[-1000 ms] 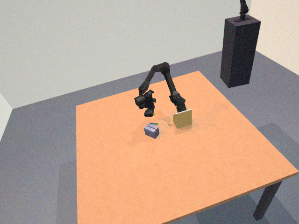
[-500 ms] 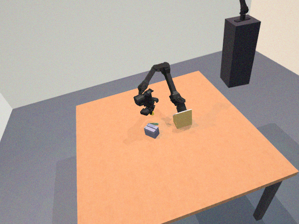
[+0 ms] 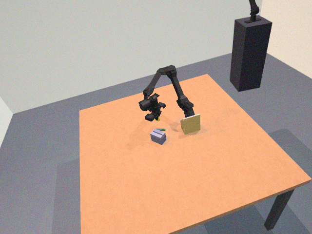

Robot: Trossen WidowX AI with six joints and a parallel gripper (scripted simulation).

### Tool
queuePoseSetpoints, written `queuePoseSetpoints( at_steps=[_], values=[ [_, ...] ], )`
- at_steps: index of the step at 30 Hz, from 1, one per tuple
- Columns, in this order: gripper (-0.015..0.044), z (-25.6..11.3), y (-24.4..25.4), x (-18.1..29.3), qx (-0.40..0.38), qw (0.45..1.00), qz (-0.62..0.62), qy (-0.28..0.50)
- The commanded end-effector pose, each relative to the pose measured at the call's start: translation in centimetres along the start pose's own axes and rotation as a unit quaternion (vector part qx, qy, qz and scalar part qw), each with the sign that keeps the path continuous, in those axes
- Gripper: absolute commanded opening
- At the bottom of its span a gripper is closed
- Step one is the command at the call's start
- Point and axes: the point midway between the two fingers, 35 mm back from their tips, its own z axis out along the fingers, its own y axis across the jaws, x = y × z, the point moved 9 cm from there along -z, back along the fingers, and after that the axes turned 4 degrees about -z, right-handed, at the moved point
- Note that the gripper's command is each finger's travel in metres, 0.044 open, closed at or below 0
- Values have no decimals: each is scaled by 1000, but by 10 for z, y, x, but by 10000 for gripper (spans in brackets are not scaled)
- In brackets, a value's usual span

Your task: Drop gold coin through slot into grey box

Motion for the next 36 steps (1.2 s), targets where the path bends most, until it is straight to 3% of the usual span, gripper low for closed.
queuePoseSetpoints(
  at_steps=[1, 36],
  values=[
    [0, -1, 10, 4, -2, 1000, 3, 2],
    [0, -1, 86, 48, -4, 1000, 3, 3]
  ],
)
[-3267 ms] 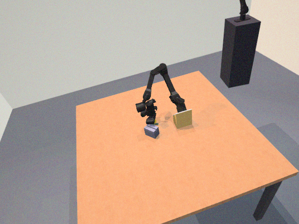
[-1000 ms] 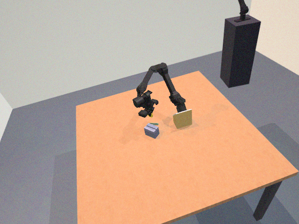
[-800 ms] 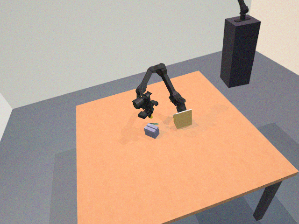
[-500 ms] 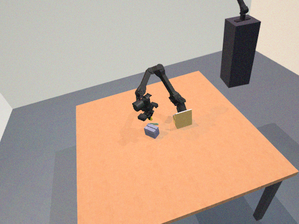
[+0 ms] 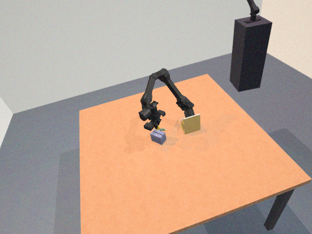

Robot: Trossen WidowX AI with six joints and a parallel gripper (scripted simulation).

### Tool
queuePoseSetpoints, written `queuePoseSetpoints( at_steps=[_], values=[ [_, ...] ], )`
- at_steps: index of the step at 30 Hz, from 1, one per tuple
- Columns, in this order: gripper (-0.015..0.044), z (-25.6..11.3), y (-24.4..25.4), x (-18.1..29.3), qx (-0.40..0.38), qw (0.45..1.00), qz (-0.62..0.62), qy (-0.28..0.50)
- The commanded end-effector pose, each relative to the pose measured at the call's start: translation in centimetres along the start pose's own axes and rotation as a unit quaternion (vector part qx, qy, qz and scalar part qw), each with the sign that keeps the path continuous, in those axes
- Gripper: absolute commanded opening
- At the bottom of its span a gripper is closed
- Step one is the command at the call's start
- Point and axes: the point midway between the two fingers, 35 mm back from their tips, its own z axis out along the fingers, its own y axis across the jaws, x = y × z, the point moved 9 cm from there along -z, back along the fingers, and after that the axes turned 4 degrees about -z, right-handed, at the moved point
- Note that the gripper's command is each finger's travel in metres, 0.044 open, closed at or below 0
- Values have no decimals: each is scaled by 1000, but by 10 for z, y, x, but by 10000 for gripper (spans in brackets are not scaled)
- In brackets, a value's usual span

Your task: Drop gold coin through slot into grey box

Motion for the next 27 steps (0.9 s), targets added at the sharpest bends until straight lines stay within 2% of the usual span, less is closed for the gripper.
queuePoseSetpoints(
  at_steps=[1, 27],
  values=[
    [0, 1, 9, 7, 0, 1000, 4, 2],
    [0, 1, 12, 9, 0, 1000, 9, 0]
  ],
)
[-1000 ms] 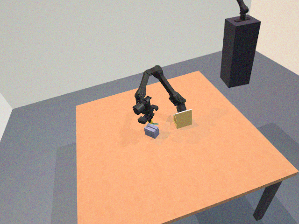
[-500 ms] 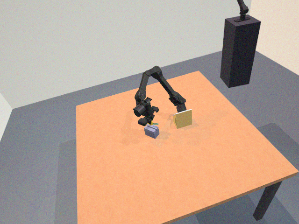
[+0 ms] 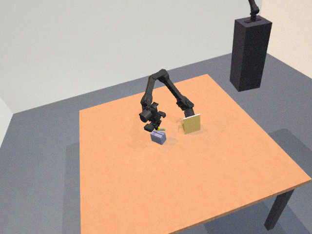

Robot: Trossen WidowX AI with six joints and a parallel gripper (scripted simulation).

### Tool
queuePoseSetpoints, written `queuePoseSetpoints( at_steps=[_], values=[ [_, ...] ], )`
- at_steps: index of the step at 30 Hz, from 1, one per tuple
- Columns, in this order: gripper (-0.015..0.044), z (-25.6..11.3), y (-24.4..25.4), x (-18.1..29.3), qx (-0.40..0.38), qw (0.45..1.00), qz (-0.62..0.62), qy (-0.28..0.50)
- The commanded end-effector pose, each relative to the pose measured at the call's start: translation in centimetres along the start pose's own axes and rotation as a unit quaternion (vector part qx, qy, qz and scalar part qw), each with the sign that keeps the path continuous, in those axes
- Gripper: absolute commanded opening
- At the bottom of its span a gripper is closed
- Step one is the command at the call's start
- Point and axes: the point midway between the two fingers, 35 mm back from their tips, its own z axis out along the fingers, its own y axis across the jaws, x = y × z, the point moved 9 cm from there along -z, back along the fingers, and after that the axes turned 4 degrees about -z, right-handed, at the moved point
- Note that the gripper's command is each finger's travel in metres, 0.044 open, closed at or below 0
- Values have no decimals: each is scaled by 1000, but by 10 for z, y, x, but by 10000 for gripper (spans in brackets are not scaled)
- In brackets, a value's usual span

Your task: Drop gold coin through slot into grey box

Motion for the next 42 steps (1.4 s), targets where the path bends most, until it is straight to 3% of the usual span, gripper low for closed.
queuePoseSetpoints(
  at_steps=[1, 42],
  values=[
    [0, 0, 2, 2, 0, 1000, 6, 1],
    [0, 13, 1, 1, 0, 1000, -1, -1]
  ],
)
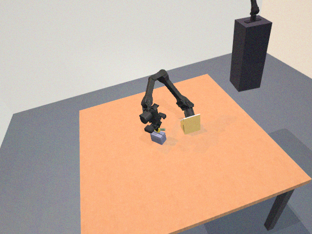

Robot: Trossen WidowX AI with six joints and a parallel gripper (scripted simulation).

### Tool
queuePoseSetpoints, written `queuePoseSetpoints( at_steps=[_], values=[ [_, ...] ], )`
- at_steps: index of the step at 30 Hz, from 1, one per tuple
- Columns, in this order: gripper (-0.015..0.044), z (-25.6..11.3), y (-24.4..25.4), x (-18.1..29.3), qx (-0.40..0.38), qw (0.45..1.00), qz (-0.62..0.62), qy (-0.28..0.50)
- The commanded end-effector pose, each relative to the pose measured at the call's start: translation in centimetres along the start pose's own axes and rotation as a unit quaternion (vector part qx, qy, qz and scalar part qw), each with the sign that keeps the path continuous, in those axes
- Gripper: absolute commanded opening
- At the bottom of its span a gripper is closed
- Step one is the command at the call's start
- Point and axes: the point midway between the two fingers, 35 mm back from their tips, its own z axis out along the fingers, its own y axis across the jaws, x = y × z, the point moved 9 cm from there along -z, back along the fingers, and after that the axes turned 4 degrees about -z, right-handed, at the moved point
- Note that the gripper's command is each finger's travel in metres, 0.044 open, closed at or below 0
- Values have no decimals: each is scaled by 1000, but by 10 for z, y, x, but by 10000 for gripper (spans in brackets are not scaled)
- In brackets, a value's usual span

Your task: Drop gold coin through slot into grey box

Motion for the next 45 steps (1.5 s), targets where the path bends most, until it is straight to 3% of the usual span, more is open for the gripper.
queuePoseSetpoints(
  at_steps=[1, 16, 22, 31, 41, 45],
  values=[
    [0, 3, 0, -1, 2, 1000, -2, -1],
    [0, 9, -1, 0, 2, 1000, -2, -2],
    [157, 7, 0, 0, 0, 1000, 0, 0],
    [161, 7, 0, 0, 0, 1000, 0, 0],
    [423, -32, -1, 0, 0, 1000, -2, -1],
    [440, -53, -3, 1, 2, 1000, -3, -2]
  ],
)
